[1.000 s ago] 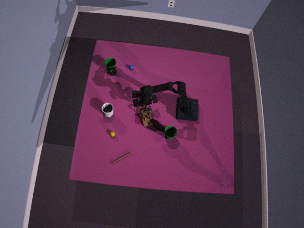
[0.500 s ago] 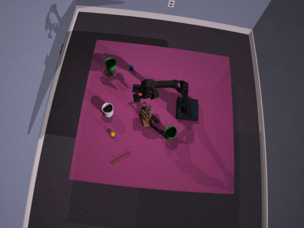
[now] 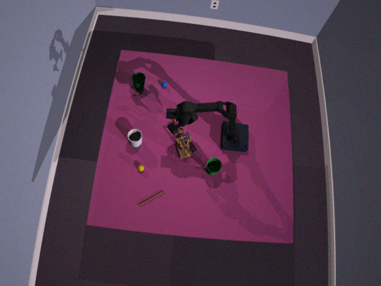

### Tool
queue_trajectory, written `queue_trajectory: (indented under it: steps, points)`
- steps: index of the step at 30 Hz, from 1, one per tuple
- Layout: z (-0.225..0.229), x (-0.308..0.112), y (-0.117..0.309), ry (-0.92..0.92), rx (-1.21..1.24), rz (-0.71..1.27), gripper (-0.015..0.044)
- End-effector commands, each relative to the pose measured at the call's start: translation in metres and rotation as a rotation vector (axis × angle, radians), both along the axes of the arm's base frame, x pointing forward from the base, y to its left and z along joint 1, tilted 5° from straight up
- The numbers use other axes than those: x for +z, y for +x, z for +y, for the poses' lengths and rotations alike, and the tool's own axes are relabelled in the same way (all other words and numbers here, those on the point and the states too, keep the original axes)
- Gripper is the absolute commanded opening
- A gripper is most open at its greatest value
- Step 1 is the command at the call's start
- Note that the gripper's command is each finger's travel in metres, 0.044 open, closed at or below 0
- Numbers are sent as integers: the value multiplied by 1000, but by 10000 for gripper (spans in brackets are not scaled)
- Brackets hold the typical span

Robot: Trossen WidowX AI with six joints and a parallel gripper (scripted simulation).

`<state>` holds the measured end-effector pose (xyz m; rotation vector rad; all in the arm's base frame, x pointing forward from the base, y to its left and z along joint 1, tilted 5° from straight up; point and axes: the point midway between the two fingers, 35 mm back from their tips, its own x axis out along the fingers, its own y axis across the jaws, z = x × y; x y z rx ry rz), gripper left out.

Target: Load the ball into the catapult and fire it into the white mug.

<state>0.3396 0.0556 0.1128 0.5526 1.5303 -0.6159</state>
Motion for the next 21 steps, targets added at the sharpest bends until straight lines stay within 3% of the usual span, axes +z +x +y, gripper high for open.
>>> queue_trajectory:
  steps: [1,21]
  points:
    - [5,-5,-4,8,133,13,440]
    - [29,-11,-13,46,824,24,440]
